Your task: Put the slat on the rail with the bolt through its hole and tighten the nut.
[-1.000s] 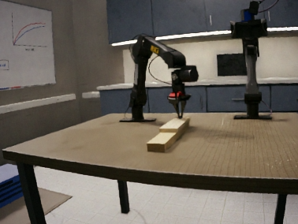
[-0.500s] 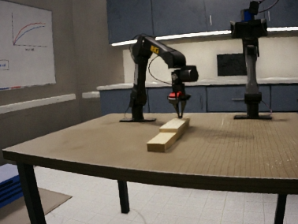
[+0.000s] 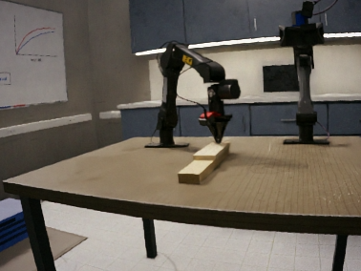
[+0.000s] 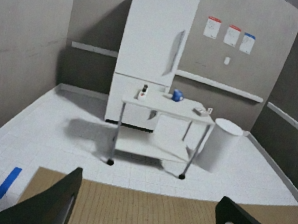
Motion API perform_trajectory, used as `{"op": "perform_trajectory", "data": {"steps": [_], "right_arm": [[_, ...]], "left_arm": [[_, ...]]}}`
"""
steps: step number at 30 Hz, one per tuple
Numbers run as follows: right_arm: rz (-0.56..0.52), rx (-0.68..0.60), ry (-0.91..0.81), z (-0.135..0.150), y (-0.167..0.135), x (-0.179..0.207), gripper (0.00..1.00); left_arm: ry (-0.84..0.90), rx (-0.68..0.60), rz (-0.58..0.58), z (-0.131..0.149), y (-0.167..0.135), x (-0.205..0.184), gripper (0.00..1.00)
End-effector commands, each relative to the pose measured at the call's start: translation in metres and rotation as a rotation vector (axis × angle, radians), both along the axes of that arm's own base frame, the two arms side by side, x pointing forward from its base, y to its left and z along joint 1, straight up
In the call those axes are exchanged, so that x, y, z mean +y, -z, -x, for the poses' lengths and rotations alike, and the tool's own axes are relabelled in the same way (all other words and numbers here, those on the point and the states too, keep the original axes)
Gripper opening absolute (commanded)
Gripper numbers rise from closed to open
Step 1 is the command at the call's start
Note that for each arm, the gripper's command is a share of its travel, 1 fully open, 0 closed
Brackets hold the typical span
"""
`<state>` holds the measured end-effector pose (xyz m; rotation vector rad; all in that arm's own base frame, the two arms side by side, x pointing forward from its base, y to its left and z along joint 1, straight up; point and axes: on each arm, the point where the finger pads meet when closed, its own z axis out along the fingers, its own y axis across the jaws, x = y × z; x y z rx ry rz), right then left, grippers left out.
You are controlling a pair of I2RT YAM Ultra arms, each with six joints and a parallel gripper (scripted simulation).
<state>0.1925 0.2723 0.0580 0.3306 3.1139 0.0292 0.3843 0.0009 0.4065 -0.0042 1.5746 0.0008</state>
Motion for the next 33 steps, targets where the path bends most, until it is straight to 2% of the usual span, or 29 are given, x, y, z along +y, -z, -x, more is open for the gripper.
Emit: {"op": "perform_trajectory", "data": {"steps": [1, 9, 11, 18, 33], "right_arm": [[0.011, 0.008, 0.197, -0.0012, 0.0113, 0.0014, 0.12], [0.011, 0.012, 0.511, -0.0013, 0.0113, 0.0013, 0.12], [0.011, 0.012, 0.511, -0.0013, 0.0113, 0.0013, 0.12], [0.011, 0.015, 0.758, -0.0013, 0.0114, 0.0012, 0.12], [0.011, 0.015, 0.764, -0.0013, 0.0114, 0.0012, 0.12]], "left_arm": [[0.000, -0.012, 0.000, 0.0010, -0.0046, 0.0000, 1.00], [0.000, -0.012, 0.000, 0.0010, -0.0046, 0.0000, 1.00], [0.000, -0.012, 0.000, 0.0010, -0.0046, 0.0000, 1.00], [0.000, -0.012, 0.000, 0.0010, -0.0046, 0.0000, 1.00], [0.000, -0.012, 0.000, 0.0010, -0.0046, 0.0000, 1.00]]}}
